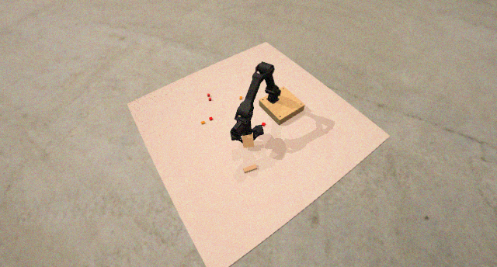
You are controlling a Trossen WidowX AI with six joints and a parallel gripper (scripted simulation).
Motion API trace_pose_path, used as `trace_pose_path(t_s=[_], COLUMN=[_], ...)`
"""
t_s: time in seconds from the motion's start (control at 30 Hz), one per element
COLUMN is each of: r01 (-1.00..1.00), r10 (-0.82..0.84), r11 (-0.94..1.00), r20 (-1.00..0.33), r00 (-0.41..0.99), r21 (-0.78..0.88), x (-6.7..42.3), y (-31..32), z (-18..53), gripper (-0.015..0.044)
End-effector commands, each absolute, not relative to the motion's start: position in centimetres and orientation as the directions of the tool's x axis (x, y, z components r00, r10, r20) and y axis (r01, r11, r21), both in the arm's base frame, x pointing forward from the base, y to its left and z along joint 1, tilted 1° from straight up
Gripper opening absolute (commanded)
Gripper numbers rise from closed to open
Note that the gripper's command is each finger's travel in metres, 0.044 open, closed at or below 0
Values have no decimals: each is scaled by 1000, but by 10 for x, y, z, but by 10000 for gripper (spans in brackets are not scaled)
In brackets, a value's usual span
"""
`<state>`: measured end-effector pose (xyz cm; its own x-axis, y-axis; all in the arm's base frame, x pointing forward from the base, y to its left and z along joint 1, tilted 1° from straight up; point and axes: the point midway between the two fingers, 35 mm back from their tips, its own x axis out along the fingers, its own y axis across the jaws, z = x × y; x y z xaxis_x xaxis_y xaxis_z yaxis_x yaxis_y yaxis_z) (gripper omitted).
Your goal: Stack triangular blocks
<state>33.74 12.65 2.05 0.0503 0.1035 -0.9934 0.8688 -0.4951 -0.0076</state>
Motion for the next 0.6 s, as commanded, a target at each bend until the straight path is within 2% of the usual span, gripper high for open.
trace_pose_path(t_s=[0.0,0.57], r01=[921,997], r10=[111,102], r11=[-391,71], r20=[-993,-995], r00=[42,-3], r21=[-5,5], x=[339,340], y=[128,128], z=[22,22], gripper=[0,0])
